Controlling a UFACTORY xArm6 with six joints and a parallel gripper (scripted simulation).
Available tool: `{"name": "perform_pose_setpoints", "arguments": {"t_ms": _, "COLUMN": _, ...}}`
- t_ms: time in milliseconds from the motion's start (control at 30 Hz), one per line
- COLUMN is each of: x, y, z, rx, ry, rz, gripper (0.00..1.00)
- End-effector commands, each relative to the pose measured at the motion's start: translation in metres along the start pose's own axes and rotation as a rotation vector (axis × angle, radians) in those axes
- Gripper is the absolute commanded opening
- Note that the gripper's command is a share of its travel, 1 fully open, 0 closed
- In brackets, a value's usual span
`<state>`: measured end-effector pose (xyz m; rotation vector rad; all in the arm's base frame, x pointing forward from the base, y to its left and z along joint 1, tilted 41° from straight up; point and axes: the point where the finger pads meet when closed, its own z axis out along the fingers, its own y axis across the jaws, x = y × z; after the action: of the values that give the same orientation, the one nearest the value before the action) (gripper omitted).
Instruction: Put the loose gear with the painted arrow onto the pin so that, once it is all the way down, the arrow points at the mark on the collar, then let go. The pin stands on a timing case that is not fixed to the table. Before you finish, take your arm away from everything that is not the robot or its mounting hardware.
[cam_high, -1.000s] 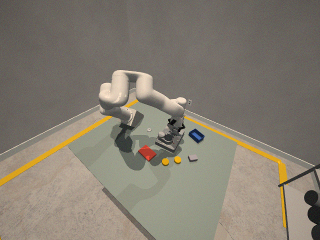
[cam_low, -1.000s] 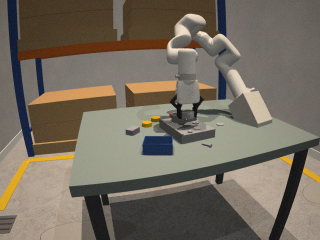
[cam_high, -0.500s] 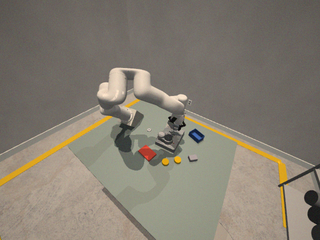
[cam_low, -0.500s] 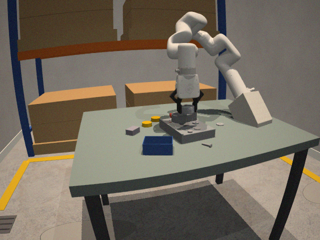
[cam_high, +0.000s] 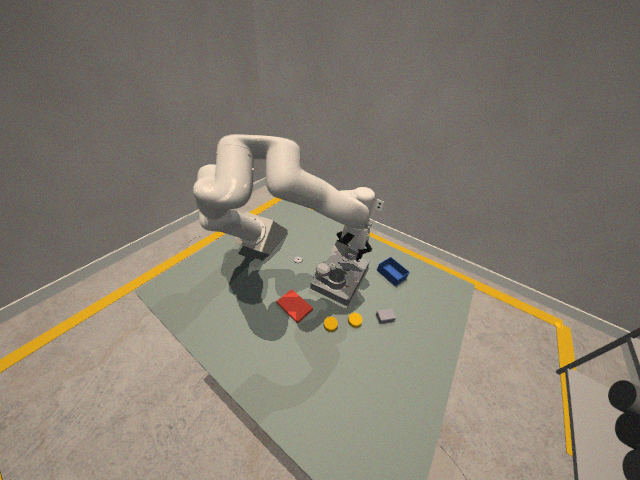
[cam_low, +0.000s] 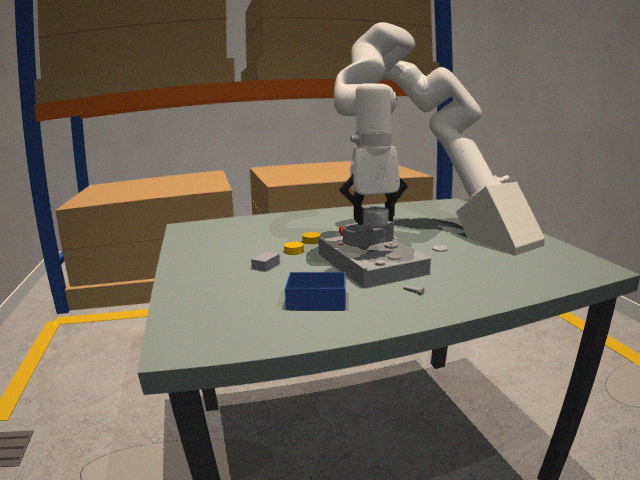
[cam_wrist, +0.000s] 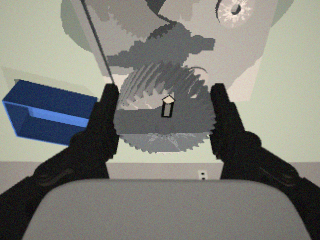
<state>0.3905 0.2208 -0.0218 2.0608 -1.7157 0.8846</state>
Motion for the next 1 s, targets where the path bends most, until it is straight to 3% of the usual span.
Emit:
{"name": "perform_pose_setpoints", "arguments": {"t_ms": 0, "x": -0.001, "y": -0.001, "z": -0.002, "rx": 0.003, "ry": -0.003, "rz": 0.001, "gripper": 0.0}}
{"name": "perform_pose_setpoints", "arguments": {"t_ms": 267, "x": 0.007, "y": -0.002, "z": -0.002, "rx": 0.003, "ry": -0.003, "rz": 0.001, "gripper": 0.0}}
{"name": "perform_pose_setpoints", "arguments": {"t_ms": 400, "x": 0.078, "y": 0.002, "z": -0.002, "rx": 0.003, "ry": -0.003, "rz": 0.001, "gripper": 0.0}}
{"name": "perform_pose_setpoints", "arguments": {"t_ms": 467, "x": 0.096, "y": 0.005, "z": -0.001, "rx": 0.004, "ry": -0.002, "rz": 0.001, "gripper": 0.0}}
{"name": "perform_pose_setpoints", "arguments": {"t_ms": 967, "x": 0.099, "y": 0.006, "z": -0.001, "rx": 0.004, "ry": -0.002, "rz": -0.011, "gripper": 0.0}}
